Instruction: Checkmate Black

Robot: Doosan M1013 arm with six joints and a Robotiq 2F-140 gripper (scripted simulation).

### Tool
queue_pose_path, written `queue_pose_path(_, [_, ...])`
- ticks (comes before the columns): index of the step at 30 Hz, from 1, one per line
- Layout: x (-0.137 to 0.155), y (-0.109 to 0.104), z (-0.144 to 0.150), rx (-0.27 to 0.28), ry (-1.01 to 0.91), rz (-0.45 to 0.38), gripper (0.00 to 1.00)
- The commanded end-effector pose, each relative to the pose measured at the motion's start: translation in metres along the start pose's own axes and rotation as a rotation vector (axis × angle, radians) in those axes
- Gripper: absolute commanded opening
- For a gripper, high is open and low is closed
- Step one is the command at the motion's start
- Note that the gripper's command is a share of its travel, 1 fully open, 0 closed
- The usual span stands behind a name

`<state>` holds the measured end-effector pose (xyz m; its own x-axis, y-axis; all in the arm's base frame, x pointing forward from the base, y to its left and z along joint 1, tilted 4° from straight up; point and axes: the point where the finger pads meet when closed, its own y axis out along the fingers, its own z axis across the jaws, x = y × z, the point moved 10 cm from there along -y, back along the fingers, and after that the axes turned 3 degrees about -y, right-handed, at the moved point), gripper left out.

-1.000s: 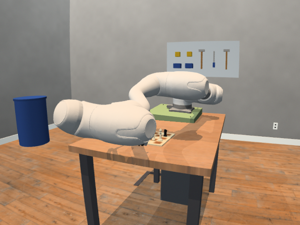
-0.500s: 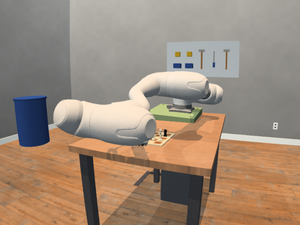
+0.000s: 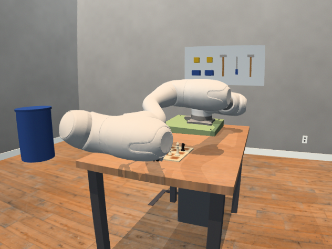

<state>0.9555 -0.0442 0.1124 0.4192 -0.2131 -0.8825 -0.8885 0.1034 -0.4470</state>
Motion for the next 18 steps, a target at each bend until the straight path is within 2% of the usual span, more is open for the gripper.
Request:
queue_pose_path(1, [0.000, 0.000, 0.000, 0.000, 0.000, 0.000, 1.00])
queue_pose_path(7, [-0.009, -0.004, -0.002, 0.000, 0.000, 0.000, 1.00])
queue_pose_path(14, [-0.051, -0.024, -0.011, 0.000, 0.000, 0.000, 1.00])
queue_pose_path(18, [-0.062, -0.030, -0.013, 0.000, 0.000, 0.000, 1.00])
